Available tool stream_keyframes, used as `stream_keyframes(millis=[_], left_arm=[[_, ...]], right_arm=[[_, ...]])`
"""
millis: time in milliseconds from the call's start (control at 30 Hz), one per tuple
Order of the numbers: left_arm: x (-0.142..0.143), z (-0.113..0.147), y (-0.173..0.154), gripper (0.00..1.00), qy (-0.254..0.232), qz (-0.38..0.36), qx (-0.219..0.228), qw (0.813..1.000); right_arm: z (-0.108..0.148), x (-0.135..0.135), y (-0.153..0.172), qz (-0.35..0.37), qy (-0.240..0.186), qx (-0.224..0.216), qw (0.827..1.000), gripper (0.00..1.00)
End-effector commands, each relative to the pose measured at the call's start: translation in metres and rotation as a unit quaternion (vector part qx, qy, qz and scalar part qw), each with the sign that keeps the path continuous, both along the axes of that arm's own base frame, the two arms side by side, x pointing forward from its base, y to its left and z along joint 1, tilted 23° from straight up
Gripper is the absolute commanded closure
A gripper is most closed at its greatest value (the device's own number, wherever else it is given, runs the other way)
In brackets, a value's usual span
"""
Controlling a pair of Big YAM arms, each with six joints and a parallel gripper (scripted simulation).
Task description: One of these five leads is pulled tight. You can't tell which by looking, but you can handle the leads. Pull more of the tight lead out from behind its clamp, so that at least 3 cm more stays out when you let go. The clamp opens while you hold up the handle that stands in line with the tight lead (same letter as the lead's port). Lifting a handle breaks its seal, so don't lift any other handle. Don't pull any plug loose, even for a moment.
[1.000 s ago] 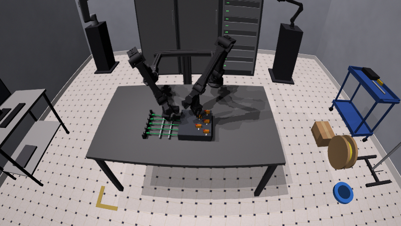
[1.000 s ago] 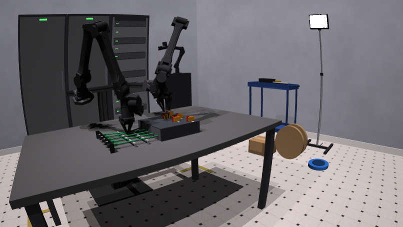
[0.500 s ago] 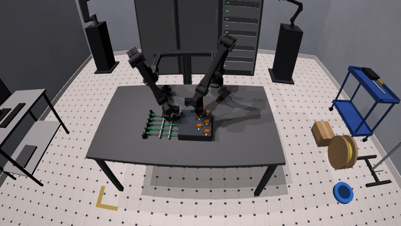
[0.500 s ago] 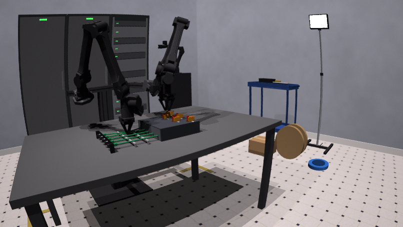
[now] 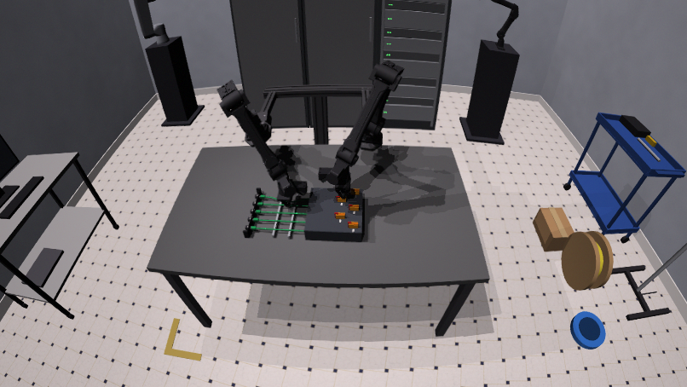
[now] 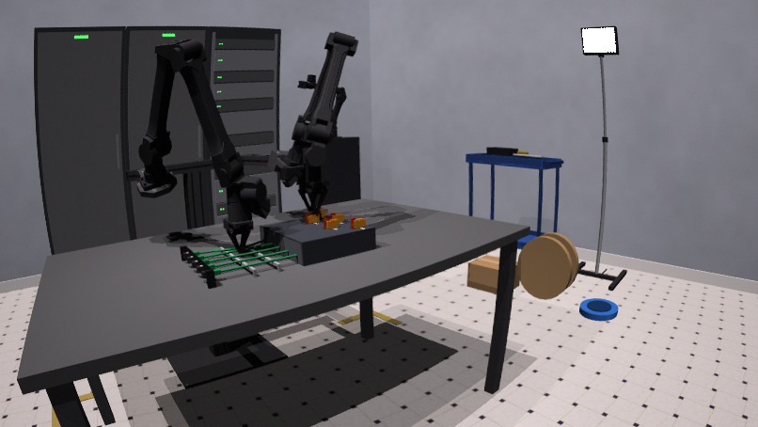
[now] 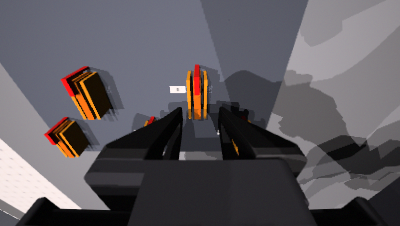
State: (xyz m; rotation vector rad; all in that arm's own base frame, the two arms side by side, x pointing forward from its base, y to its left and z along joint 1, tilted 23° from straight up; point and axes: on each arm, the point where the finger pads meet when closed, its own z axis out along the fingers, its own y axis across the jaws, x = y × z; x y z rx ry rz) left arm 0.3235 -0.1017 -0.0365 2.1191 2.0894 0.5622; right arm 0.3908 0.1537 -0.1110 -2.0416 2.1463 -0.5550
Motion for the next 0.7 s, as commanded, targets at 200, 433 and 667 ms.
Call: stream_keyframes(millis=[200,433,667], left_arm=[[0.015,-0.008,-0.005,0.65,-0.006,-0.007,-0.003,1.000],[0.019,-0.018,-0.002,0.65,-0.006,-0.005,-0.003,1.000],[0.022,-0.026,0.000,0.65,-0.006,-0.005,-0.003,1.000]], right_arm=[[0.003,0.002,0.001,-0.001,-0.005,0.004,1.000,1.00],[0.003,0.002,0.001,-0.001,-0.005,0.004,1.000,1.00],[0.003,0.002,0.001,-0.001,-0.005,0.004,1.000,1.00]])
